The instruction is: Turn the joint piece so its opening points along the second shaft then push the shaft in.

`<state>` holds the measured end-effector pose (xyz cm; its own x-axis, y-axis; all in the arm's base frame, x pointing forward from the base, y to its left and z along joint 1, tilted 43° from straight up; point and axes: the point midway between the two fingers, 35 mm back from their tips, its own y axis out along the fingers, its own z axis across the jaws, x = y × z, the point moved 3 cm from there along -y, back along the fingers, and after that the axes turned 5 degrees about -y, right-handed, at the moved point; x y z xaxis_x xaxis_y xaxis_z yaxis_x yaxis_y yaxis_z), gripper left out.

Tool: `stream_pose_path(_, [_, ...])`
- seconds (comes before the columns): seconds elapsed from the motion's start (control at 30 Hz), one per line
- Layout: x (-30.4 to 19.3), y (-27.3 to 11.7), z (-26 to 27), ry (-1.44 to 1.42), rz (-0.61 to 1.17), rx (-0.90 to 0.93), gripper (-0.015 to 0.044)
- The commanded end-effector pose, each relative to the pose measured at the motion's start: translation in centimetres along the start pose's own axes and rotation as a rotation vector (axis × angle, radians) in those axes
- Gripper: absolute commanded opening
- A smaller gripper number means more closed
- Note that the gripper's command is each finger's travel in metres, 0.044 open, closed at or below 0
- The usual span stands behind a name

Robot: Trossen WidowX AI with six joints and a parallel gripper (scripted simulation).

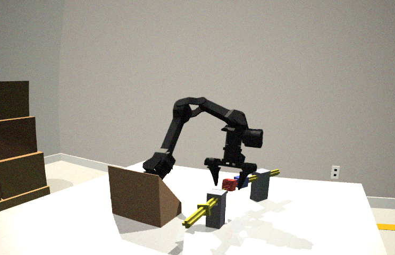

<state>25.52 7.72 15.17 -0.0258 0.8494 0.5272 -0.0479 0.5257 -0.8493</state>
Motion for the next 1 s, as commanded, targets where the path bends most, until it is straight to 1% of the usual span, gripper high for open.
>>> stream_pose_path(0.0, [0.0,-0.1,0.0,0.005,0.000,-0.001,0.0440])
stream_pose_path(0.37, [-1.6,-6.0,-0.3,0.344,-0.035,-0.082,0.0440])
stream_pose_path(0.73, [-2.9,-12.2,1.0,0.704,-0.093,-0.165,0.0440])
stream_pose_path(0.8, [-3.1,-12.8,1.2,0.747,-0.101,-0.174,0.0440])
stream_pose_path(0.97, [-3.1,-12.9,1.3,0.752,-0.102,-0.175,0.0440])
